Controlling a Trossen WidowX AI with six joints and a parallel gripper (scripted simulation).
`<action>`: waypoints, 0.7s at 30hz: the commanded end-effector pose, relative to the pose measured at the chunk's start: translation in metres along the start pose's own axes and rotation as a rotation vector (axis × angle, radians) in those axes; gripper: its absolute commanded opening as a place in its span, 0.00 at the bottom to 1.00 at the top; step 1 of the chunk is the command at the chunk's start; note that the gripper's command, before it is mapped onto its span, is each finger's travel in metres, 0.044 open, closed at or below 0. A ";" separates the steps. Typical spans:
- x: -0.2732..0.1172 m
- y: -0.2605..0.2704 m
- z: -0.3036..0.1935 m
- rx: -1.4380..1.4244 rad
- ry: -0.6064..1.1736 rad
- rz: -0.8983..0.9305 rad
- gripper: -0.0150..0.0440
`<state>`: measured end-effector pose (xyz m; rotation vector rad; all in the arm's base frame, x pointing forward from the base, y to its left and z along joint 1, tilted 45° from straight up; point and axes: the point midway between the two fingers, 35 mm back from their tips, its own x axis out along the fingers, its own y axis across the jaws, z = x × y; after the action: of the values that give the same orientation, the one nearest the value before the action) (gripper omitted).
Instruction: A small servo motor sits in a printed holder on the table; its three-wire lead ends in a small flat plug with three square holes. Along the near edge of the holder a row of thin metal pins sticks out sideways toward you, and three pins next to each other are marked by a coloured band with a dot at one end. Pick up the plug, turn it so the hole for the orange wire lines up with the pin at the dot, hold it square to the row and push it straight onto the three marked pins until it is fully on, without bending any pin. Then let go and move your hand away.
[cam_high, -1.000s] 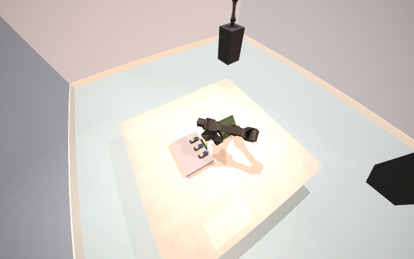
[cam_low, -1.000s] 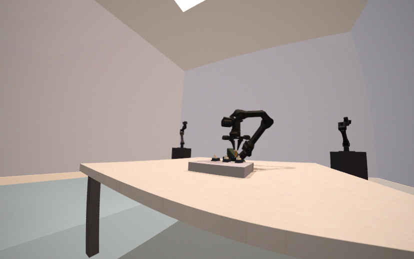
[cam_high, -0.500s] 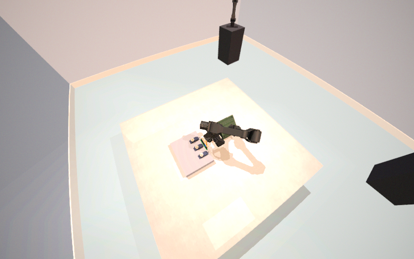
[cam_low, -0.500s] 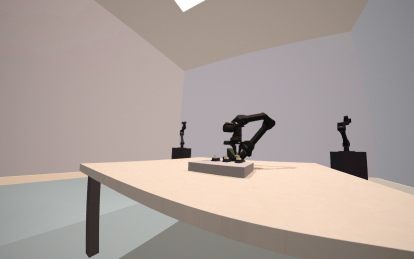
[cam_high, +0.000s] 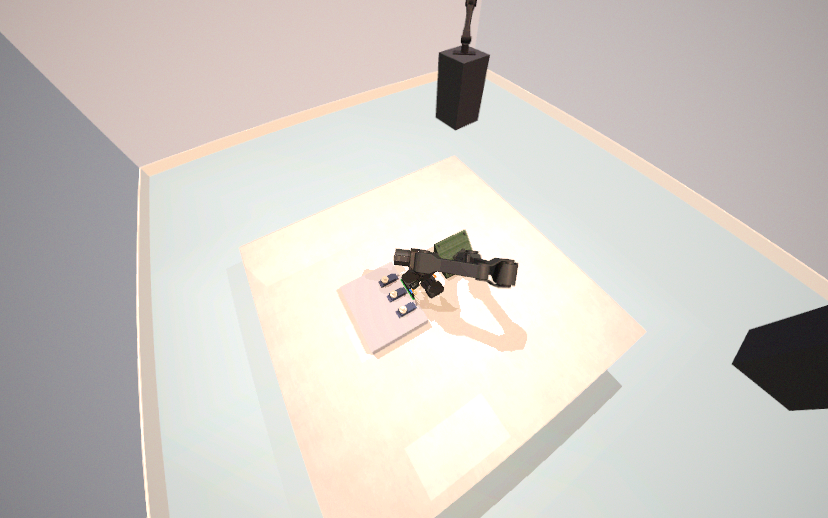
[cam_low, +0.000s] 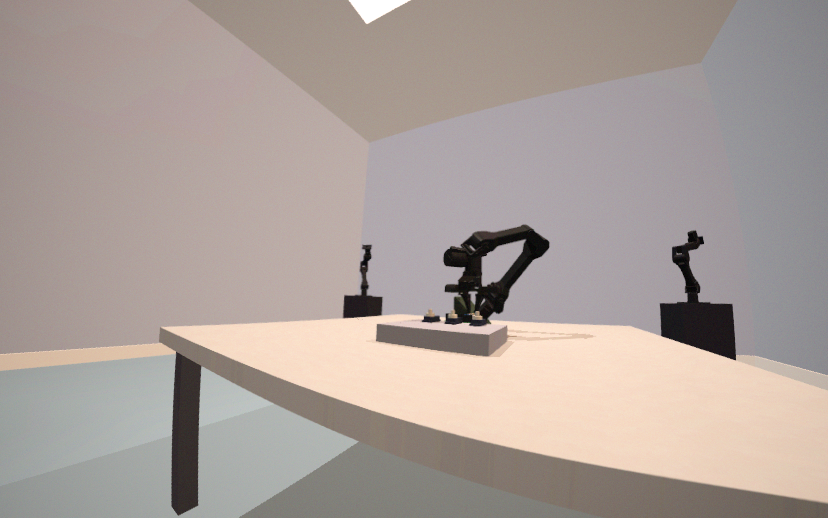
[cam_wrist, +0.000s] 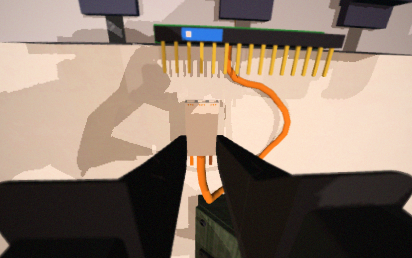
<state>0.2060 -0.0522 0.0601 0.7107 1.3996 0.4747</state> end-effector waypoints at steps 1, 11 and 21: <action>0.000 0.001 0.010 0.005 -0.004 0.002 0.25; -0.001 0.001 0.016 0.004 -0.004 0.002 0.25; -0.001 0.001 0.022 0.004 -0.004 0.002 0.25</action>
<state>0.2241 -0.0553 0.0612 0.7111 1.3999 0.4751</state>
